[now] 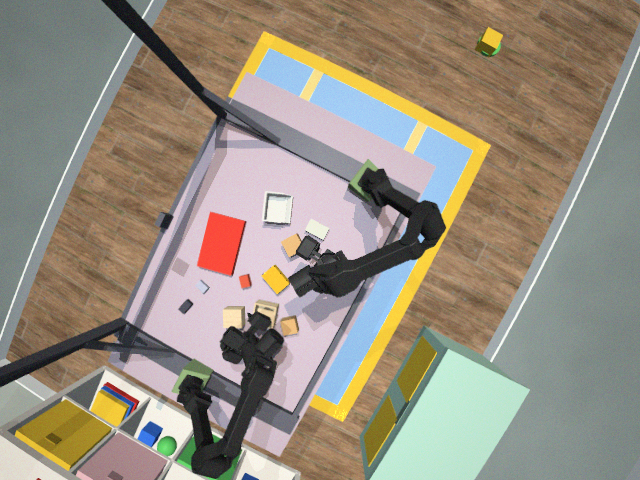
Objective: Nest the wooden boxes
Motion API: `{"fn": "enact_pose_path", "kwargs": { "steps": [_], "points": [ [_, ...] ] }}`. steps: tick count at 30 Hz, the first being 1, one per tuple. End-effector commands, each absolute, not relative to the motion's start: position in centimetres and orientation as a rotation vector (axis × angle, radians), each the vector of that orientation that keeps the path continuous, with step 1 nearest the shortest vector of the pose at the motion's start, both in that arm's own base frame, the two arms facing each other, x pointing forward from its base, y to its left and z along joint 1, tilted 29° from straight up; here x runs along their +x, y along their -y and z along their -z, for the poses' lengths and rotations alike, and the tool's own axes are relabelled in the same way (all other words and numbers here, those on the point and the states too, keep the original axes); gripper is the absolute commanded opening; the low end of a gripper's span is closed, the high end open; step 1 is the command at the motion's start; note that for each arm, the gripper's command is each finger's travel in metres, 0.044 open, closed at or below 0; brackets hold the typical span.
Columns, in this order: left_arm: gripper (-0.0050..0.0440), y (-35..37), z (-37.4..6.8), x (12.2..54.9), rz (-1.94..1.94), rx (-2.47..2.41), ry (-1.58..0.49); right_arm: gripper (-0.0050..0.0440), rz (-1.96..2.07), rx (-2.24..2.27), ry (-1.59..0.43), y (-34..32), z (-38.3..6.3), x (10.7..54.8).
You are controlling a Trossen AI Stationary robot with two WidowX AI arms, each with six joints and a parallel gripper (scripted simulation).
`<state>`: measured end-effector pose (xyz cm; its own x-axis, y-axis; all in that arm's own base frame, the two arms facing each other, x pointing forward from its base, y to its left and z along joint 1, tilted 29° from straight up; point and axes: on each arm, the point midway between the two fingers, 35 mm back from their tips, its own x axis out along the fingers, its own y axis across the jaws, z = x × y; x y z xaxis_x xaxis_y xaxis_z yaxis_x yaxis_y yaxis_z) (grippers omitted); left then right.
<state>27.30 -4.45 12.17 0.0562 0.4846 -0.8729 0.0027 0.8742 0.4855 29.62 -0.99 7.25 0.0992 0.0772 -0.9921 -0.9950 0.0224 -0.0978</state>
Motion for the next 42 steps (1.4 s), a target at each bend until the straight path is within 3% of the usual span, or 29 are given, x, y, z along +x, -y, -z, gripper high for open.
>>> {"fn": "enact_pose_path", "kwargs": {
  "steps": [1,12,23,31,42],
  "points": [
    [0.0400,4.5,-12.7,27.4,-0.381,0.398,-1.463,0.0400,-1.441,-1.258,-1.065,-1.1,-6.5,29.6],
    [0.0400,4.5,-12.7,27.4,-0.381,0.398,-1.463,0.0400,-1.894,-1.315,-0.981,-3.9,-4.9,28.1],
    [0.0400,4.5,-12.7,27.4,-0.381,0.398,-1.463,0.0400,-1.907,-1.310,-0.987,-3.5,-4.3,28.0],
    [0.0400,4.5,-12.7,27.4,-0.381,0.398,-1.463,0.0400,-1.914,-1.306,-0.995,-0.2,1.6,28.1],
    [0.0400,4.5,-12.7,27.4,-0.381,0.398,-1.463,0.0400,-1.903,-1.315,-0.988,0.0,1.7,28.4]
  ]
}}
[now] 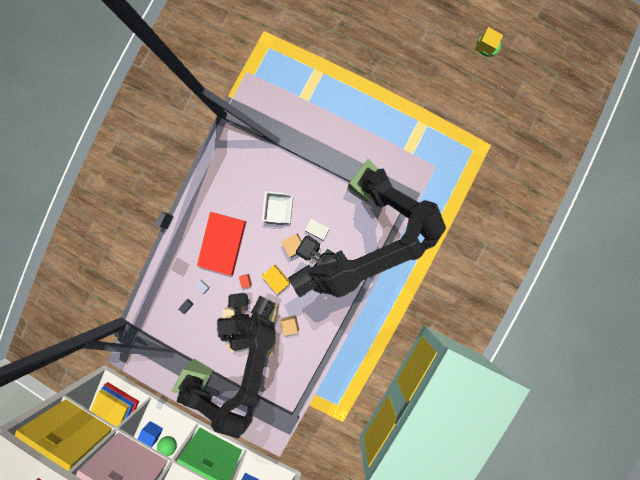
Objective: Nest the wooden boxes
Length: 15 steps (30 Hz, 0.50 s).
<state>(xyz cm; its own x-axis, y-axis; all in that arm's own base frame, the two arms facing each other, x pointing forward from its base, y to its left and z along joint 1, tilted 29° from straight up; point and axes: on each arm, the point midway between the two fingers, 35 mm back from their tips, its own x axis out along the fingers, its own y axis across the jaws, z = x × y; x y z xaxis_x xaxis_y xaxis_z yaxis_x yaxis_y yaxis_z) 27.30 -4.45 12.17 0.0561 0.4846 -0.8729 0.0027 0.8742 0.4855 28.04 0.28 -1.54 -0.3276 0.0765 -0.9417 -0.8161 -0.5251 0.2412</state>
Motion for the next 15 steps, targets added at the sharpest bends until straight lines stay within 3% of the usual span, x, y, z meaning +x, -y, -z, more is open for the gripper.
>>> {"fn": "enact_pose_path", "kwargs": {
  "steps": [1,5,6,15],
  "points": [
    [0.0400,4.46,-12.68,27.38,-0.381,0.398,-1.463,0.0400,-1.903,-1.315,-0.988,0.07,1.88,28.43],
    [0.0400,4.46,-12.68,27.38,-0.381,0.398,-1.463,0.0400,-1.906,-1.312,-0.990,0.27,2.29,28.32],
    [0.0400,4.46,-12.68,27.38,-0.381,0.398,-1.463,0.0376,-1.906,-1.312,-0.990,0.27,2.29,28.32],
    [0.0400,4.46,-12.68,27.38,-0.381,0.398,-1.463,0.0329,-1.906,-1.315,-0.988,0.22,2.27,28.39]
  ]
}}
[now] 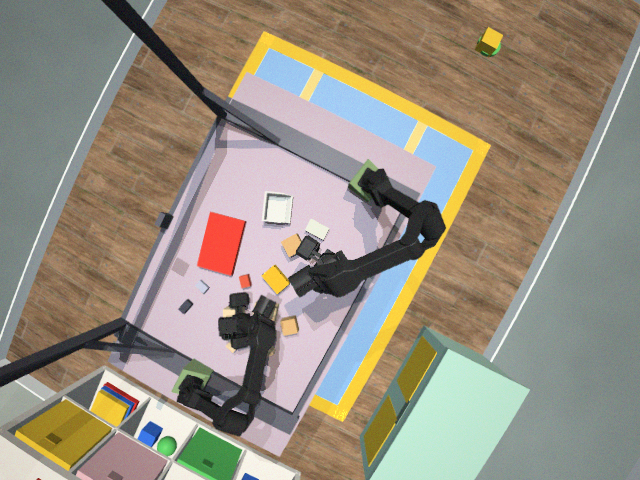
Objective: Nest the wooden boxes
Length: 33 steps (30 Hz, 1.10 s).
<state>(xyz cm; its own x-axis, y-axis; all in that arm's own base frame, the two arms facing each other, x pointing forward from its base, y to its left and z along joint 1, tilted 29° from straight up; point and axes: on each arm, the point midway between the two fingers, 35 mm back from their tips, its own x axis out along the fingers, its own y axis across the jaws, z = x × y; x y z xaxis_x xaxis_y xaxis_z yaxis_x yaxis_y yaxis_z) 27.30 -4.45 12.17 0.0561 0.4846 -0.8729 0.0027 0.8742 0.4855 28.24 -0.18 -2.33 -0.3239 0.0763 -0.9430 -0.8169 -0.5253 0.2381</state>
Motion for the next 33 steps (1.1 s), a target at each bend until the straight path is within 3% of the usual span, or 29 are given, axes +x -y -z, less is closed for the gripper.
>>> {"fn": "enact_pose_path", "kwargs": {
  "steps": [1,9,17,28,33],
  "points": [
    [0.0400,4.46,-12.68,27.38,-0.381,0.398,-1.463,0.0323,-1.906,-1.315,-0.988,0.22,2.26,28.39],
    [0.0400,4.46,-12.68,27.38,-0.381,0.398,-1.463,0.0269,-1.906,-1.315,-0.988,0.22,2.26,28.39],
    [0.0400,4.46,-12.68,27.38,-0.381,0.398,-1.463,0.0269,-1.906,-1.315,-0.988,0.22,2.26,28.39],
    [0.0400,4.46,-12.68,27.38,-0.381,0.398,-1.463,0.0005,-1.906,-1.315,-0.988,0.22,2.26,28.39],
    [0.0400,4.46,-12.68,27.38,-0.381,0.398,-1.463,-0.0001,-1.906,-1.315,-0.988,0.22,2.26,28.39]
  ]
}}
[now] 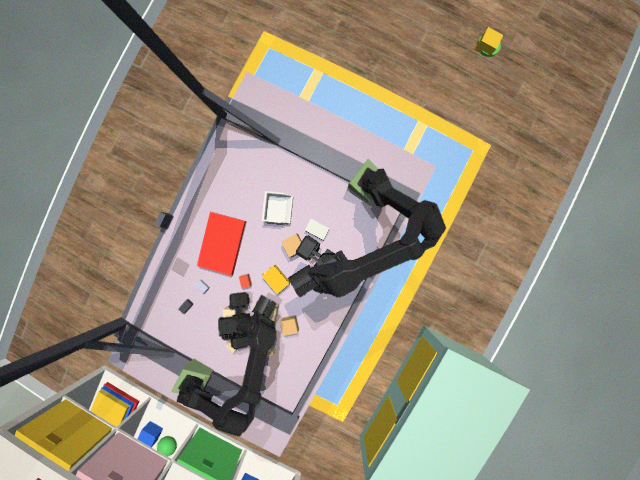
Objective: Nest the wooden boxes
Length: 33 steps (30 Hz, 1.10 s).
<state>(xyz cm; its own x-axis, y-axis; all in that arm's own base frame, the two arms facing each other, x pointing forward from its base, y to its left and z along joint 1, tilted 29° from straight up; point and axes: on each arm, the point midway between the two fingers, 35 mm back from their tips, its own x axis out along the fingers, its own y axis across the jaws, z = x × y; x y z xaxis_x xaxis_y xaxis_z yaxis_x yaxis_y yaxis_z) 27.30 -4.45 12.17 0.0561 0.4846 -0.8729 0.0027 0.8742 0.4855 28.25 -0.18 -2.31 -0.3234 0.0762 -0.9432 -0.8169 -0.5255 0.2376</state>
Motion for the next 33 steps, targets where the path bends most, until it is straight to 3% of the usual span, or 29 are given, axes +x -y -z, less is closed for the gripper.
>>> {"fn": "enact_pose_path", "kwargs": {
  "steps": [1,10,18,33],
  "points": [
    [0.0400,4.5,-12.7,27.4,-0.381,0.398,-1.463,-0.0001,-1.882,-1.334,-0.991,0.1,1.7,28.5],
    [0.0400,4.5,-12.7,27.4,-0.381,0.398,-1.463,-0.0005,-1.768,-1.570,-1.098,-1.1,1.2,27.8],
    [0.0400,4.5,-12.7,27.4,-0.381,0.398,-1.463,-0.0050,-1.686,-1.704,-1.157,-1.6,1.2,27.5],
    [0.0400,4.5,-12.7,27.4,-0.381,0.398,-1.463,-0.0050,-1.472,-1.994,-1.277,-2.7,1.5,26.7]
  ]
}}
